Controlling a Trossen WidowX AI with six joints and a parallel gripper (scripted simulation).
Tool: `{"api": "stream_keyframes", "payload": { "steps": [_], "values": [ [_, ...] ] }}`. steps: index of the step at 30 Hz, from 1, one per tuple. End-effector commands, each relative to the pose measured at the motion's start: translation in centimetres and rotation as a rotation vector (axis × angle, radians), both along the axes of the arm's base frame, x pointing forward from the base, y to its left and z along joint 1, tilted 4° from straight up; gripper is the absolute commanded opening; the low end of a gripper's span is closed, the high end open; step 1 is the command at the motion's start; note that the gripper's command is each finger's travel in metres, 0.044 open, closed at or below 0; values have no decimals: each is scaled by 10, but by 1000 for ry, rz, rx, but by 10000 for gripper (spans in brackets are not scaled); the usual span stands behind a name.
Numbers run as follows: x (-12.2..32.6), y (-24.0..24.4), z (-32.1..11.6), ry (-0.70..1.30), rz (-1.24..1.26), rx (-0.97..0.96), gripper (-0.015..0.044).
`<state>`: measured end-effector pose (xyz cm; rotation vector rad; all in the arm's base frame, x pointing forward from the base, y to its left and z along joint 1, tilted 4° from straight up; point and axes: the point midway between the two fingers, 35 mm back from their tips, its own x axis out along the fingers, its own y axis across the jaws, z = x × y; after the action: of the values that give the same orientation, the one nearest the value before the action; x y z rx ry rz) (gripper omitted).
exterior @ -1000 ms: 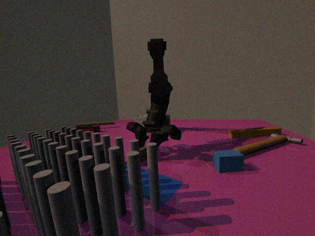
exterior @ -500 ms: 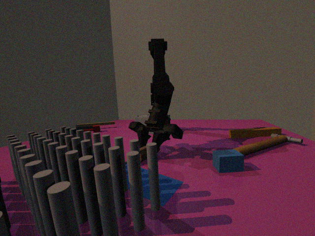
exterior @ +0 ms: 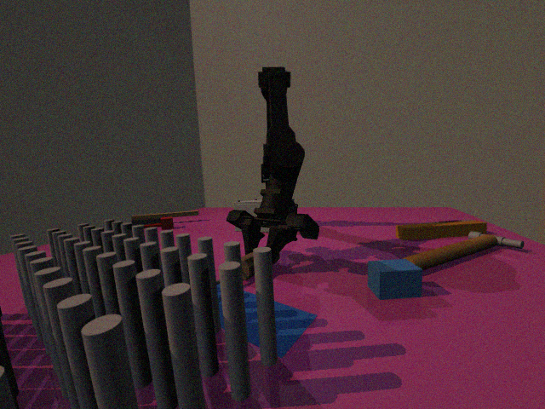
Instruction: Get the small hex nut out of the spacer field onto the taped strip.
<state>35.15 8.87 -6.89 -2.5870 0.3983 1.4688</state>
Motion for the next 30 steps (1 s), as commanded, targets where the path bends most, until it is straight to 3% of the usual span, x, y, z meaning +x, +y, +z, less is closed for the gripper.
{"api": "stream_keyframes", "payload": {
  "steps": [1, 30],
  "values": [
    [-3, 0, 1, -4, -6, -2, 0],
    [-26, 7, 1, -2, -6, -2, 0]
  ]
}}
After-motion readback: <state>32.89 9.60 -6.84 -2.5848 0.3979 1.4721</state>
